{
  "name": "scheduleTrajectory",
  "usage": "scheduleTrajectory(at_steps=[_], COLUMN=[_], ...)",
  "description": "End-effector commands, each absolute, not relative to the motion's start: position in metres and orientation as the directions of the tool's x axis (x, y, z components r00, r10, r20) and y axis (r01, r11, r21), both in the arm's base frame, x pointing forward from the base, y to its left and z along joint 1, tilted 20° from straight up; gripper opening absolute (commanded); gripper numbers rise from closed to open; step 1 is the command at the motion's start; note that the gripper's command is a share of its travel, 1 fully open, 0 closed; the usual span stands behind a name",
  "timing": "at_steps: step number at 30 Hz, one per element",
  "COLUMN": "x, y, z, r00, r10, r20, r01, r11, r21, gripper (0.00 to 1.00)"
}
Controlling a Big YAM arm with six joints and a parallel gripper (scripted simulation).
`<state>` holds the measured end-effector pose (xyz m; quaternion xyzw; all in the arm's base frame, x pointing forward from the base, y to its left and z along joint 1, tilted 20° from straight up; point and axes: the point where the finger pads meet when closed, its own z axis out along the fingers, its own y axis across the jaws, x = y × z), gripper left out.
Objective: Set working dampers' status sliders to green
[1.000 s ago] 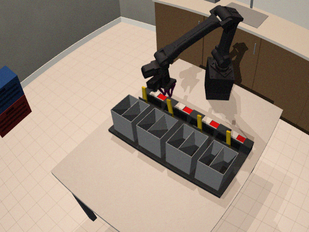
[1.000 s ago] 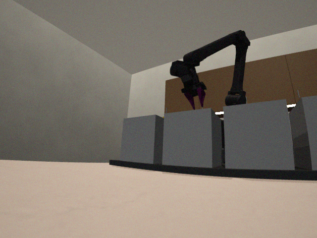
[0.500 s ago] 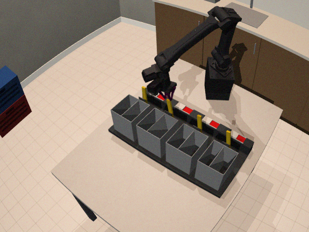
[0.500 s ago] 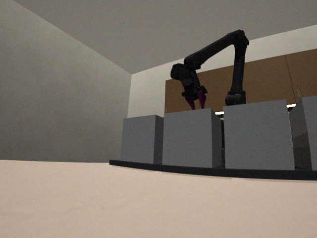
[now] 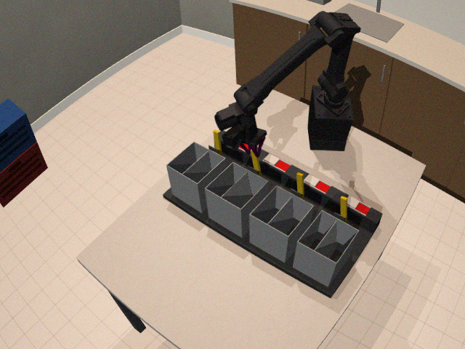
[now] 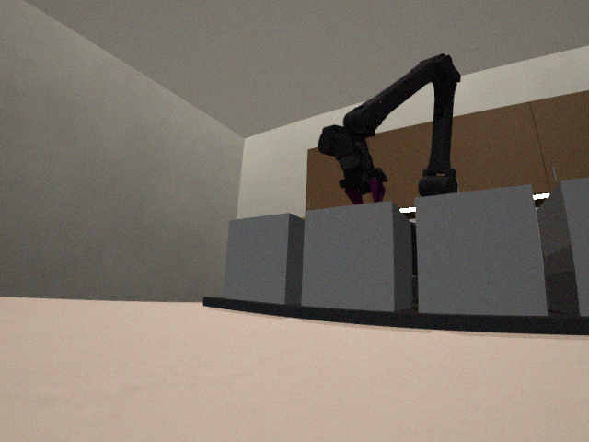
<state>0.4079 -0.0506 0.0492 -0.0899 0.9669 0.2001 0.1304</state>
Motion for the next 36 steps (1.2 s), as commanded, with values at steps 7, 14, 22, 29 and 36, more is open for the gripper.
scheduleTrajectory(at_steps=[7, 14, 22, 29, 36], x=[0.416, 0.417, 0.414, 0.414, 0.414], y=[-0.043, -0.050, -0.045, -0.045, -0.045], z=[0.039, 0.040, 0.035, 0.035, 0.035], r00=[-0.948, -0.948, -0.951, -0.951, -0.951], r10=[-0.119, -0.100, -0.110, -0.110, -0.110], r20=[-0.295, -0.303, -0.290, -0.290, -0.290], r01=[-0.225, -0.210, -0.216, -0.216, -0.216], r11=[0.906, 0.911, 0.907, 0.907, 0.907], r21=[0.359, 0.354, 0.361, 0.361, 0.361], gripper=[0.36, 0.36, 0.36, 0.36, 0.36])
